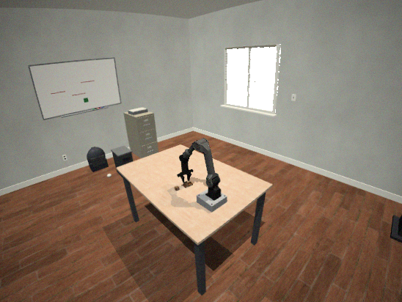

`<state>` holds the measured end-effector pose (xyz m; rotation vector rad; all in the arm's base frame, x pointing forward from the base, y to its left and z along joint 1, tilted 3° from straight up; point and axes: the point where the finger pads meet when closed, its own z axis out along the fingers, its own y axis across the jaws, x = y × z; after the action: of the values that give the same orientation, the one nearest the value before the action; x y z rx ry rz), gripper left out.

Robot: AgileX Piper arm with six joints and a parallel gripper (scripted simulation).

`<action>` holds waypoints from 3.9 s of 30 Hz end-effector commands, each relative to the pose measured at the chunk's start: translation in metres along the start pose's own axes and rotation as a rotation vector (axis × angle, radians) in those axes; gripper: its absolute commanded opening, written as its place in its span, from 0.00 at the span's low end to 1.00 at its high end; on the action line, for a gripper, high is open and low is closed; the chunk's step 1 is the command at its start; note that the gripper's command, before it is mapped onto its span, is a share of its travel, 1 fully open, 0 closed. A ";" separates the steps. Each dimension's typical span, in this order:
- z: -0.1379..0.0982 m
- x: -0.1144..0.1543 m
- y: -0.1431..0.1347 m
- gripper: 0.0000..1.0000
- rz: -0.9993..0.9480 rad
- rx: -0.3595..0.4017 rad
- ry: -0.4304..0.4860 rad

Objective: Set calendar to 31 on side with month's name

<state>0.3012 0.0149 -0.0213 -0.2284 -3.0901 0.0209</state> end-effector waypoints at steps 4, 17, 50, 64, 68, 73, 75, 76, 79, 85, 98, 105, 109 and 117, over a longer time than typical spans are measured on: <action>0.001 0.000 -0.001 0.60 0.000 0.001 0.001; 0.001 0.000 -0.001 0.60 0.000 0.001 0.001; 0.000 0.001 -0.001 0.60 0.000 0.001 0.000; 0.000 0.001 -0.001 0.60 0.000 0.001 0.000; 0.000 0.001 -0.001 0.60 0.000 0.001 0.000; 0.000 0.001 -0.001 0.60 0.000 0.001 0.000; 0.001 0.001 -0.001 0.60 0.000 0.001 0.001; 0.002 0.001 -0.001 0.60 0.000 0.001 0.002; 0.005 0.001 -0.001 0.60 0.000 0.001 0.003; 0.010 0.001 -0.001 0.60 0.000 0.001 0.004; 0.028 0.001 -0.001 0.60 0.000 0.001 0.002; 0.028 0.001 -0.001 0.60 0.000 0.001 0.001; 0.028 0.001 -0.001 0.60 0.000 0.001 0.001; 0.028 0.001 -0.001 0.60 0.000 0.001 0.001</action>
<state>0.2995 0.0141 -0.0494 -0.2263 -3.0900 0.0210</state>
